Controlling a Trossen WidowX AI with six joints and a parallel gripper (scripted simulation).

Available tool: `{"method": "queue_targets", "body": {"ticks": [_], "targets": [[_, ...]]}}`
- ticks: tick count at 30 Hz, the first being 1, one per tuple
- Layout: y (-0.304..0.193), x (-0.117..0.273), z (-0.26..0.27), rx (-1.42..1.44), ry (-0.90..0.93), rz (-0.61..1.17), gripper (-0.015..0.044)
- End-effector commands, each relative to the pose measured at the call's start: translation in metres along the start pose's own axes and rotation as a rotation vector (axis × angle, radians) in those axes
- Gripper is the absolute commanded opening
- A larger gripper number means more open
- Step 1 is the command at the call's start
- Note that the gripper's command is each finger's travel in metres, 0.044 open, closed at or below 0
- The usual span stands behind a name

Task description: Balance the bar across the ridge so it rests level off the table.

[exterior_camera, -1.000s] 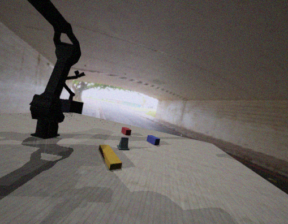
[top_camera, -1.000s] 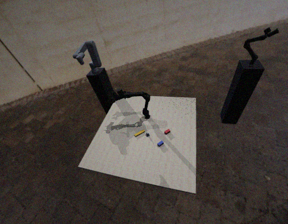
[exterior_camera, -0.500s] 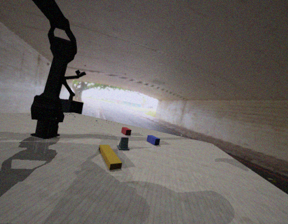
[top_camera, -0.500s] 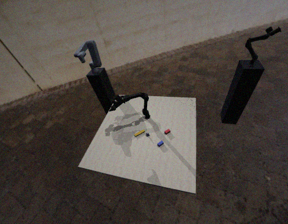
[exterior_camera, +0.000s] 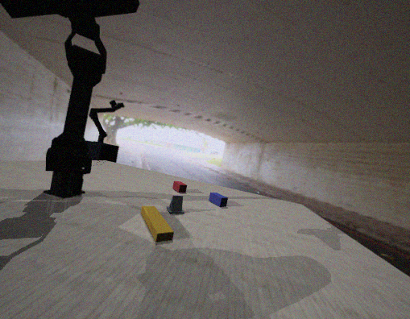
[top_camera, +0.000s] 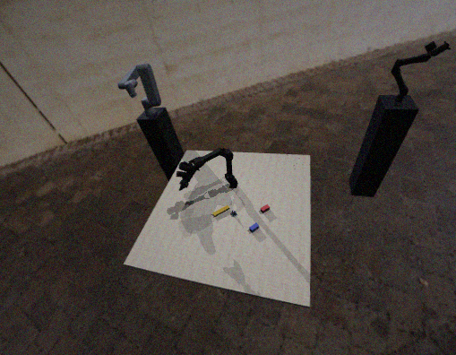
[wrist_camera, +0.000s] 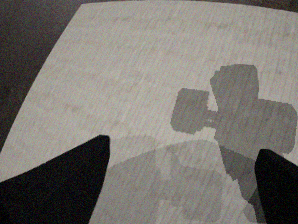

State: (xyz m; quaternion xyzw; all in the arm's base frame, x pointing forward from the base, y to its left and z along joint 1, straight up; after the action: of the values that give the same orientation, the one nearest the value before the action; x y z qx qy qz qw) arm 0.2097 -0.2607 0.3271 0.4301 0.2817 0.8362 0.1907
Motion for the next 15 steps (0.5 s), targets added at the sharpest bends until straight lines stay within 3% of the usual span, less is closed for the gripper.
{"method": "queue_targets", "body": {"ticks": [1, 15], "targets": [[-0.014, -0.009, 0.008, 0.015, -0.013, 0.068, 0.0315], [-0.082, -0.029, 0.043, 0.123, -0.063, 0.347, 0.0315]]}}
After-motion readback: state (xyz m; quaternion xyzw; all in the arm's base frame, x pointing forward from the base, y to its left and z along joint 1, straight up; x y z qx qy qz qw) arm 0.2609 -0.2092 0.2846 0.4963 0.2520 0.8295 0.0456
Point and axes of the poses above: the point midway between the two fingers, 35 mm back from their tips, its own x axis back along the fingers, its own z axis across the jaws, y = z × x, the point moved 9 cm from there along x, back along the fingers, and after that the axes turned 2 degrees about -x, right-handed, at the moved point
